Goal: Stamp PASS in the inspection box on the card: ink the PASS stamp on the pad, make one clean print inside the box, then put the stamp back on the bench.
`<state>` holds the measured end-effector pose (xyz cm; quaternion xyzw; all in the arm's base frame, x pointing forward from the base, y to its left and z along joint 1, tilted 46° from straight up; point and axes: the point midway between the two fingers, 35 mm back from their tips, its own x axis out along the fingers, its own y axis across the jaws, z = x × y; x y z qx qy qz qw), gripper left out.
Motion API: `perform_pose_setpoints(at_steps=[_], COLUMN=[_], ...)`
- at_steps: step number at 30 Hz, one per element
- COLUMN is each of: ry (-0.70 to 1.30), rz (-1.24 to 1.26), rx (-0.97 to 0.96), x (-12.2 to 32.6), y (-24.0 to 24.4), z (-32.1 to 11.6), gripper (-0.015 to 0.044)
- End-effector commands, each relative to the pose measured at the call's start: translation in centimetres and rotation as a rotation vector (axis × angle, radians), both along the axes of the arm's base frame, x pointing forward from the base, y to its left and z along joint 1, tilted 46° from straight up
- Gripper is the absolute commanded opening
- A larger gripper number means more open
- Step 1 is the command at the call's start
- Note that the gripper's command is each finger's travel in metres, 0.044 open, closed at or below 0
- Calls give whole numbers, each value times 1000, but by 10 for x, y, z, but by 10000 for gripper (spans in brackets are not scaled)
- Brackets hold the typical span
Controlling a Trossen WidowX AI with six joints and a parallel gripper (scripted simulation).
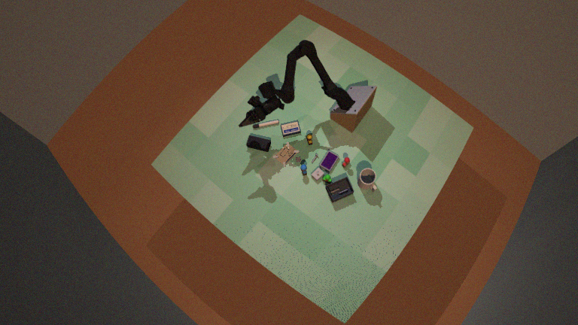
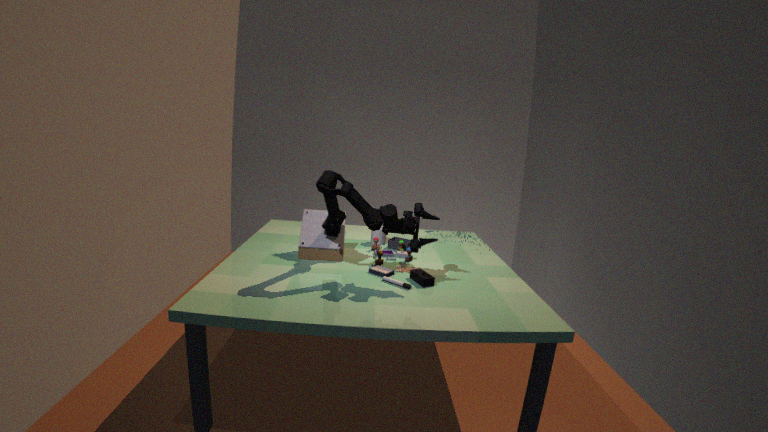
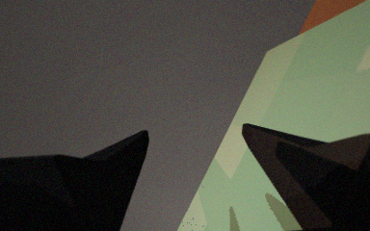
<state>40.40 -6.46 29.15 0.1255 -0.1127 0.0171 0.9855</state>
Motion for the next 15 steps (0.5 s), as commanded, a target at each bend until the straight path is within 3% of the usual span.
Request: perform_pose_setpoints(at_steps=[1,7,15], ry=[9,316,793], rz=[0,2,-51], rx=[5,118,141], x=[2,48,71], y=[1,30,90], z=[-2,-73,-188], gripper=[374,216,212])
